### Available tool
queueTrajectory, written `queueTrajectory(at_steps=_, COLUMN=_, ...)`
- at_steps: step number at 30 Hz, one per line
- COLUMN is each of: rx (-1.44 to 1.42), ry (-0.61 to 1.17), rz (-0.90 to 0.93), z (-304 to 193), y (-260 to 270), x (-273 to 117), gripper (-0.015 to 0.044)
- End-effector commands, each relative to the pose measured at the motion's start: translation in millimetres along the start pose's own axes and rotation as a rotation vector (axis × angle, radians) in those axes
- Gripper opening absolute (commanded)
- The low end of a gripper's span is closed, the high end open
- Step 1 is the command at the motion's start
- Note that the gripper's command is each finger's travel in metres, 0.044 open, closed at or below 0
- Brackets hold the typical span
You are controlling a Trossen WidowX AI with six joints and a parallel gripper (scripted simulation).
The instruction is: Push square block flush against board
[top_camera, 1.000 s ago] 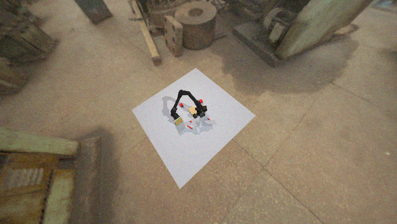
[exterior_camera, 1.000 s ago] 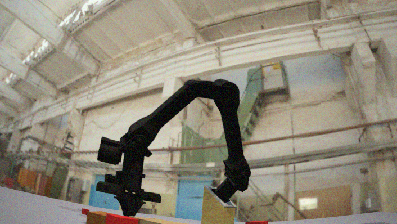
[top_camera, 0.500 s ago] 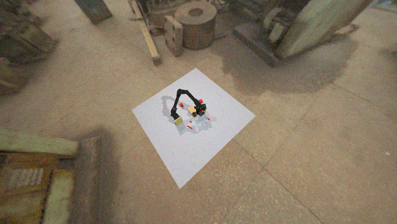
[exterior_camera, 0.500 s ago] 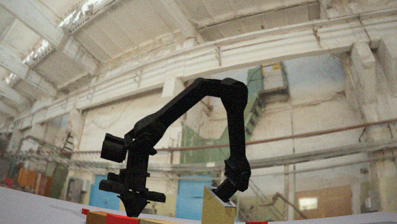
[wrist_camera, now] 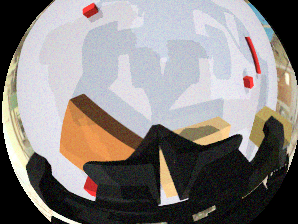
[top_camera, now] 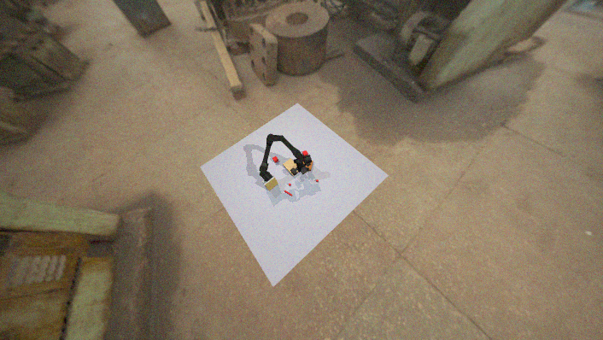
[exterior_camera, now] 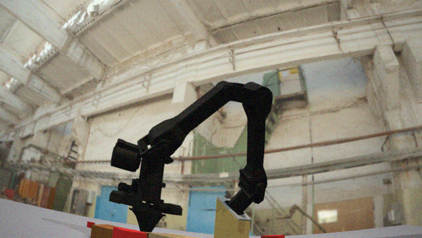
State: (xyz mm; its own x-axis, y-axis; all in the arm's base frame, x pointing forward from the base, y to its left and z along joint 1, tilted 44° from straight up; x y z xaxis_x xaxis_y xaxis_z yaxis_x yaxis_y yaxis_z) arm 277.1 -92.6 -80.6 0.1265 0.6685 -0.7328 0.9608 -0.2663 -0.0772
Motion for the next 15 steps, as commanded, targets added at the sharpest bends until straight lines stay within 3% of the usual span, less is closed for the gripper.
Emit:
queueTrajectory(at_steps=1, rx=0.000, ry=0.009, rz=-0.009, z=-11, y=-3, x=2, gripper=0.0000)
queueTrajectory(at_steps=15, rx=0.000, ry=0.009, rz=-0.009, z=-33, y=-5, x=2, gripper=0.0000)
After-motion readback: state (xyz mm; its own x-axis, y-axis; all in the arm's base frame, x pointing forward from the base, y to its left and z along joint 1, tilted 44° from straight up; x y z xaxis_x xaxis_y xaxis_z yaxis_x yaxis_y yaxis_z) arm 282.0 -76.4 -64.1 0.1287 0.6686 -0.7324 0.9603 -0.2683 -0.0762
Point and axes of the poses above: the point midway between the two fingers, 35 mm back from their tips, its own x axis out along the fingers, its own y axis across the jaws, z = x × y, the point moved 5 cm from there along -x, back along the fingers, and after that the axes turned 2 degrees about x, right-handed, at the moved point
